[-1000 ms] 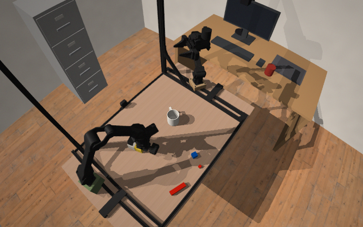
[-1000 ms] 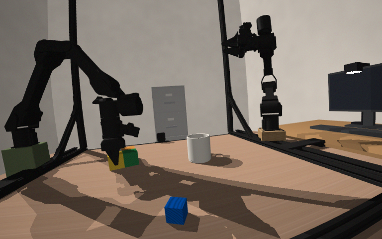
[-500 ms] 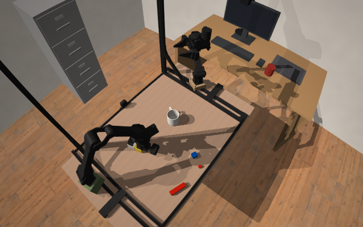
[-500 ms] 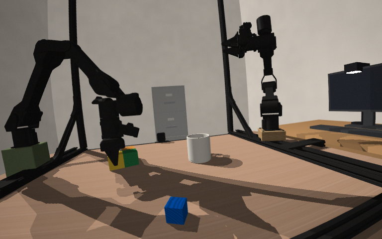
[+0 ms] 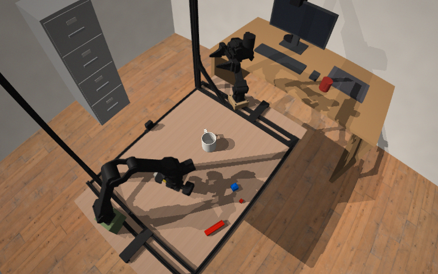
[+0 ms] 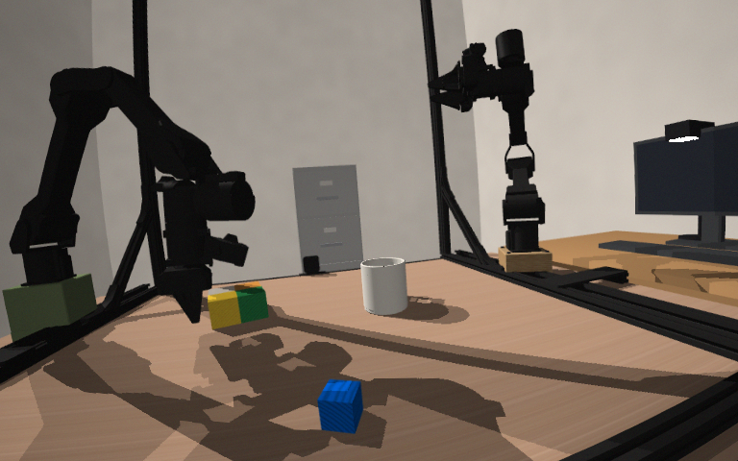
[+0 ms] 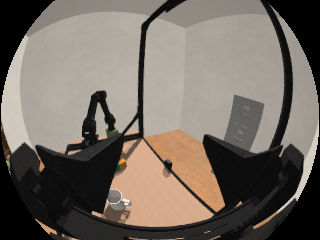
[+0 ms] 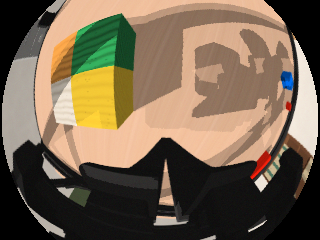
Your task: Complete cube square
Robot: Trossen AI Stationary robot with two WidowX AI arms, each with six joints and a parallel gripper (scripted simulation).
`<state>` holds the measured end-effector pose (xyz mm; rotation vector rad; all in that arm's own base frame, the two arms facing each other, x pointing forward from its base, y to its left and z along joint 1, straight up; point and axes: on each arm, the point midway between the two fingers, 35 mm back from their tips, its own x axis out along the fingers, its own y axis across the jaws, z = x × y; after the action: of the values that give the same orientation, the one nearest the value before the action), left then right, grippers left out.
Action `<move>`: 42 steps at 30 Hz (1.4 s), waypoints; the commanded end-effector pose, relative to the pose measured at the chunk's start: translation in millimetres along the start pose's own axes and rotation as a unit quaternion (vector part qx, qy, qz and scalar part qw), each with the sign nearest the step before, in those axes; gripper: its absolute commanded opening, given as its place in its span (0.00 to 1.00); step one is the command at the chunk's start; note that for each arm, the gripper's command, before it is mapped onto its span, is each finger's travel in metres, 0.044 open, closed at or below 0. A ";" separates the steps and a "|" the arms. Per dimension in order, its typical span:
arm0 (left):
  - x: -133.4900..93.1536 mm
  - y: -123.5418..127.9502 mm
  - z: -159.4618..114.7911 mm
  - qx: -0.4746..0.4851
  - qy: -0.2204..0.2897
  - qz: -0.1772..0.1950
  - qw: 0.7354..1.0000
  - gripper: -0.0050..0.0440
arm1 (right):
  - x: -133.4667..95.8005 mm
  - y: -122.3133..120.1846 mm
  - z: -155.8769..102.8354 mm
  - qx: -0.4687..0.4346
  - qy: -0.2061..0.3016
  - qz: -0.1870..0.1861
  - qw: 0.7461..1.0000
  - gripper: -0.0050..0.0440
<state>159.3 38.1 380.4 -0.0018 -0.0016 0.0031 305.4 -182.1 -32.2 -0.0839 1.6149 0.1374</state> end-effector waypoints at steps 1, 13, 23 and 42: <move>-0.1 -0.4 -0.2 0.001 0.000 -0.001 1.000 0.92 | -39.4 -3.9 6.7 0.002 -0.018 -0.015 1.000 0.10; -0.1 -0.4 -0.2 0.001 0.000 -0.001 1.000 0.92 | -64.1 28.9 28.5 0.029 -0.020 -0.016 0.999 0.10; -0.1 -0.4 -0.2 0.001 0.000 -0.001 1.000 0.92 | -104.0 81.6 48.8 0.070 -0.024 -0.017 0.997 0.10; -0.1 -0.4 -0.2 0.001 0.000 -0.001 1.000 0.92 | -104.0 81.6 48.8 0.070 -0.024 -0.017 0.997 0.59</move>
<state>159.3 38.1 380.4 -0.0018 -0.0016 0.0031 347.4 -97.4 71.0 0.0007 1.5721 0.0050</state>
